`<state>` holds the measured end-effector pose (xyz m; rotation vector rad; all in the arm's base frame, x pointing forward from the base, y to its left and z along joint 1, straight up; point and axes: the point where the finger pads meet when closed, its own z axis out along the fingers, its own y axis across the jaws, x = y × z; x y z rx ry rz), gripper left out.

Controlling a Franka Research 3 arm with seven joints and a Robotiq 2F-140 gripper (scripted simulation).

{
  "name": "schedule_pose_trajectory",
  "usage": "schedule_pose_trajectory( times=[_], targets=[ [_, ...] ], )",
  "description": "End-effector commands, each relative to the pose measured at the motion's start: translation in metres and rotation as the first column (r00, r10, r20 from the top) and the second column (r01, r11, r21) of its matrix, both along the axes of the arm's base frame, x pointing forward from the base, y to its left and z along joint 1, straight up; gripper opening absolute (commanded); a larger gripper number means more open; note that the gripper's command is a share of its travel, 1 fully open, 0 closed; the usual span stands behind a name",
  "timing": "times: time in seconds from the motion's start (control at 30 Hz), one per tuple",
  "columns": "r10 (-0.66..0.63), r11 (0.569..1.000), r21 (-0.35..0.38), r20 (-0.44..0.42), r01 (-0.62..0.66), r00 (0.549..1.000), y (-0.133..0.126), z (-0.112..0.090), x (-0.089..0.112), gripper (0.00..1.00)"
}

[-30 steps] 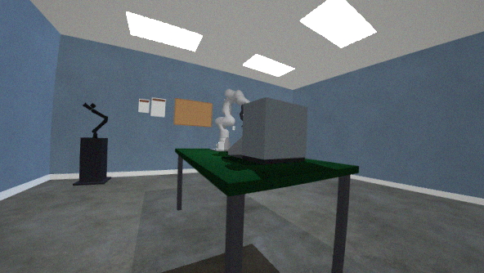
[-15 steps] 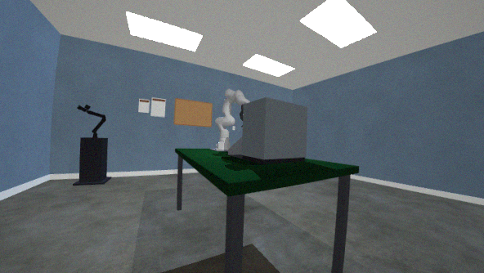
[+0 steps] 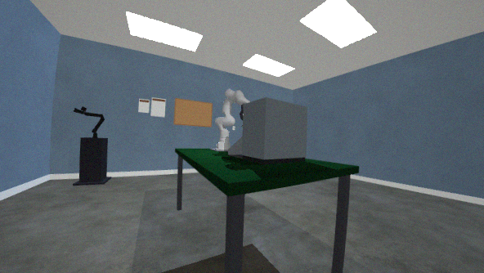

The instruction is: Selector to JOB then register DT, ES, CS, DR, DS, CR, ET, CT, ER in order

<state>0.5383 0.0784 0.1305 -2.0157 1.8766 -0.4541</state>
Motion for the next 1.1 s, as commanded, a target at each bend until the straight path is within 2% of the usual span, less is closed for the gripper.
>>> schedule_pose_trajectory(
  times=[0.0, 0.53, 0.9, 1.0, 1.07],
  targets=[
    [0.003, 1.0, 0.001, -0.002, -0.003, 1.0, 0.0, 0.003, -0.002, 0.1],
    [0.003, 1.0, 0.001, -0.002, -0.003, 1.0, -0.001, 0.023, -0.012, 0.1],
    [0.004, 1.0, 0.0, -0.001, -0.004, 1.0, -0.001, 0.025, -0.014, 0.1],
    [0.043, 0.999, -0.02, 0.0, -0.043, 0.999, -0.006, 0.026, -0.013, 0.1],
    [0.12, 0.991, -0.06, 0.0, -0.12, 0.993, -0.014, 0.027, -0.013, 0.1]
  ],
)
